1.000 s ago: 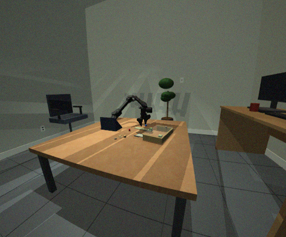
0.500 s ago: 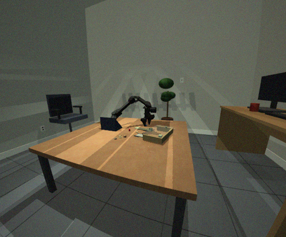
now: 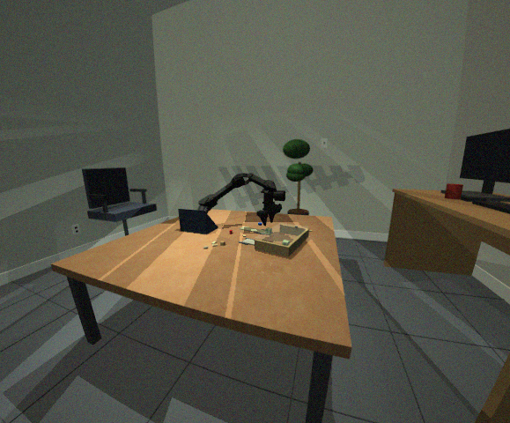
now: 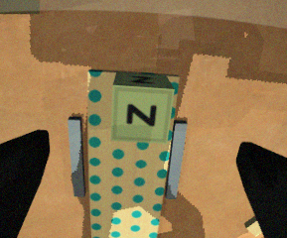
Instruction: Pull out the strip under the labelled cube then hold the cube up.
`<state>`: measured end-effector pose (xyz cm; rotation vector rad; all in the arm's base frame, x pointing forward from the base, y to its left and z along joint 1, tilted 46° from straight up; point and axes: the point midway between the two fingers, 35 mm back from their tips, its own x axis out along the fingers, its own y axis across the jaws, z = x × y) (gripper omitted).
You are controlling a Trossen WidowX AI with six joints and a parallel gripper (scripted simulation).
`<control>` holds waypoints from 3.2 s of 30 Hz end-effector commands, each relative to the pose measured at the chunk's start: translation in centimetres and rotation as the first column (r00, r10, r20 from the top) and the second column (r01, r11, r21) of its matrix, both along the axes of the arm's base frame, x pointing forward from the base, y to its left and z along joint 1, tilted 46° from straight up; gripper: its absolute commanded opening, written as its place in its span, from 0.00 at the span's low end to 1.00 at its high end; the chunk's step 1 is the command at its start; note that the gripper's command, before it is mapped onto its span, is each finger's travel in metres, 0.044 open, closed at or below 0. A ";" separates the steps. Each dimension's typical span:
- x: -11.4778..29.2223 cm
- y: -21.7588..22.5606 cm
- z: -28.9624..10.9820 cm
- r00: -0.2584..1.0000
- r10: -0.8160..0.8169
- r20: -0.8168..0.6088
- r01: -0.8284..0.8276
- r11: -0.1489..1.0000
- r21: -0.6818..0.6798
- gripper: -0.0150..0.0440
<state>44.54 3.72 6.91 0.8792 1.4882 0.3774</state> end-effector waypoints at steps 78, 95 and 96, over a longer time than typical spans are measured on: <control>-8.4 -0.1 -2.3 1.000 0.001 -0.003 -0.001 1.000 0.004 0.25; -14.4 -0.2 -3.6 1.000 0.002 -0.007 -0.001 1.000 0.004 0.25; -14.5 -0.2 -3.6 1.000 0.002 -0.007 -0.001 1.000 0.004 0.25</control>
